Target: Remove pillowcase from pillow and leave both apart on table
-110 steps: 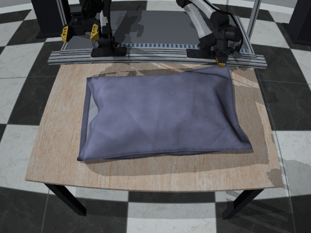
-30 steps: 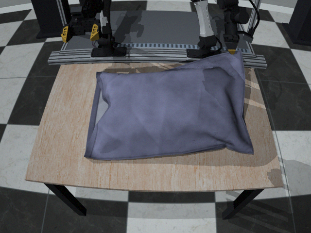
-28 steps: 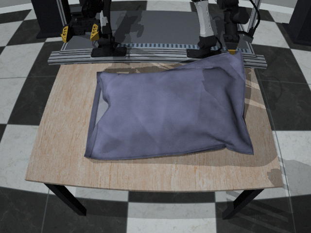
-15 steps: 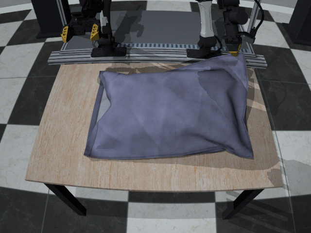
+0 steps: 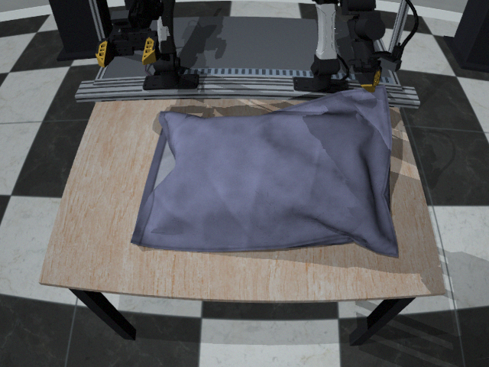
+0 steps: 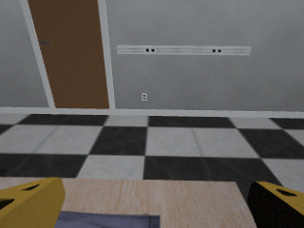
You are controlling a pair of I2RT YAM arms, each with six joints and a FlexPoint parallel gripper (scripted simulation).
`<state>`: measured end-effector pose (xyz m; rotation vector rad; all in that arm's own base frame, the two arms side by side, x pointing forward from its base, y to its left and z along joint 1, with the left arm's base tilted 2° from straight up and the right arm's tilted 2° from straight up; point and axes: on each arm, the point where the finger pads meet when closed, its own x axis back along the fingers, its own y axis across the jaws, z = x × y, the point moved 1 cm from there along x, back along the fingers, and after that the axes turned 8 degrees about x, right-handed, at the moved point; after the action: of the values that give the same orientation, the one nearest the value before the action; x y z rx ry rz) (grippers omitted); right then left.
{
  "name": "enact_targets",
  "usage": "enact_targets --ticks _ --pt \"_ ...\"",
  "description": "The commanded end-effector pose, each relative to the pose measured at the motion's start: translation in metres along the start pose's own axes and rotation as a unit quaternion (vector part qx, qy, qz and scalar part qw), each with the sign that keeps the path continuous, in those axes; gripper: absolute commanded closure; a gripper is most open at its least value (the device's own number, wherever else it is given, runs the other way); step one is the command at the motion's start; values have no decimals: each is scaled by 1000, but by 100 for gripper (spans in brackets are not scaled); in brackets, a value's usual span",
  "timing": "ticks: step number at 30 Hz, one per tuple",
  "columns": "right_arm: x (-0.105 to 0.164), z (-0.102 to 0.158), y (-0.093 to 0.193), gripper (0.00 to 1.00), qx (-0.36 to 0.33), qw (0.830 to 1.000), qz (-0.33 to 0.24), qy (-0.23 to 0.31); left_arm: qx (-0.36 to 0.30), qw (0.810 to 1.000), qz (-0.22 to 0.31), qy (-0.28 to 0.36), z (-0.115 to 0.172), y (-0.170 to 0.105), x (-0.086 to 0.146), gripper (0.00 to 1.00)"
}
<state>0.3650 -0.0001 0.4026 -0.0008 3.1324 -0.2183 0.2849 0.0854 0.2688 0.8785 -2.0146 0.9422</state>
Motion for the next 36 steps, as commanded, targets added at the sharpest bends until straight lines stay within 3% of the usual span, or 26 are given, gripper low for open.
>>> enact_targets --ticks 1,36 --pt "0 -9 -3 0 6 1000 6 -9 -15 999 12 -48 -22 -15 6 100" --pt "0 -9 -3 0 6 1000 6 -9 -150 981 23 -120 -27 -105 9 100"
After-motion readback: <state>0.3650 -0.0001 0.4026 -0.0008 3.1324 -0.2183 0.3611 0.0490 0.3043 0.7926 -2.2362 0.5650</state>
